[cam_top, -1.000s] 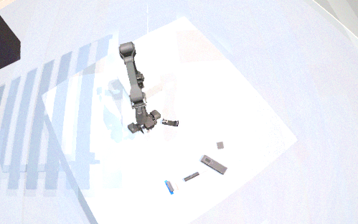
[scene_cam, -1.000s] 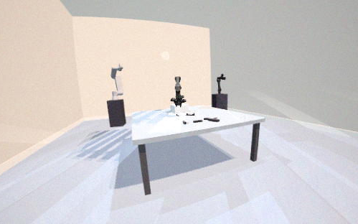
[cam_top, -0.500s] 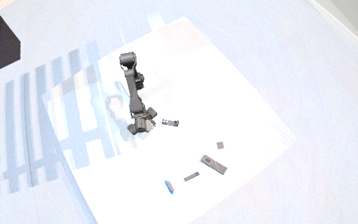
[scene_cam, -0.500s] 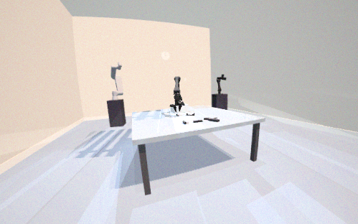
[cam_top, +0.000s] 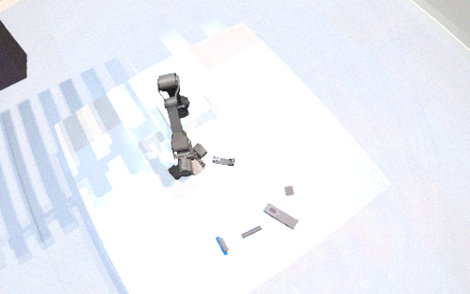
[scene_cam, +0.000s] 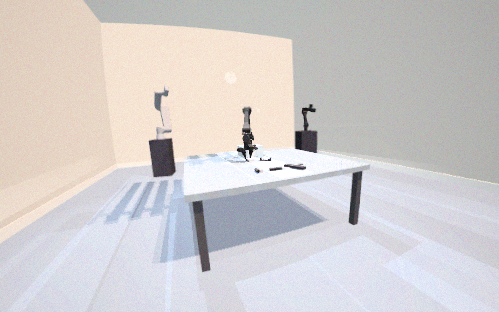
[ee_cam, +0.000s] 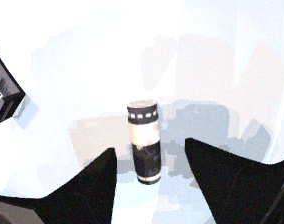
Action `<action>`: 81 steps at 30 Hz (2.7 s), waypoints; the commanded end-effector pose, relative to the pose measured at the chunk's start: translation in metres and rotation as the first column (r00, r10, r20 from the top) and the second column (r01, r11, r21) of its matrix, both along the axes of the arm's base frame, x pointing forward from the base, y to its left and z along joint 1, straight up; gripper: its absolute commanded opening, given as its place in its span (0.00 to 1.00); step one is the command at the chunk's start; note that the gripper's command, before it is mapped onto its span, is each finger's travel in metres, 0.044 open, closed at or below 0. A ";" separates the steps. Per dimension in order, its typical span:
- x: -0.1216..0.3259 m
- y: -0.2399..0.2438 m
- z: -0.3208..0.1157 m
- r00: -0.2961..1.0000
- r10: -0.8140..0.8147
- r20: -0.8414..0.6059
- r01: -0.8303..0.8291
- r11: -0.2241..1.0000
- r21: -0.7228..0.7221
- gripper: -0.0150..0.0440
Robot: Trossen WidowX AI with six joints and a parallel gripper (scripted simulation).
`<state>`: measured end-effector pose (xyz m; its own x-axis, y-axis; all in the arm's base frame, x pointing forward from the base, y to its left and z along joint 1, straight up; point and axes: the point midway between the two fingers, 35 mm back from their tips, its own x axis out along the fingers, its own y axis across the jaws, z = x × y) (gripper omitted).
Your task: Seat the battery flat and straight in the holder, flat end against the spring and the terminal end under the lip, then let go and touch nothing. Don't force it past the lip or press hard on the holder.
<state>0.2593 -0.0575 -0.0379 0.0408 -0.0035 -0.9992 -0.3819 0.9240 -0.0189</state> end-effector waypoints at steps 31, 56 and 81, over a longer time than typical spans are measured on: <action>-0.004 0.000 0.017 1.000 0.003 -0.013 -0.003 1.000 -0.002 0.37; 0.012 0.045 0.036 0.741 -0.671 -0.015 0.671 0.741 0.022 0.37; 0.022 0.109 0.048 -0.180 -0.982 -0.048 0.983 -0.182 0.035 0.37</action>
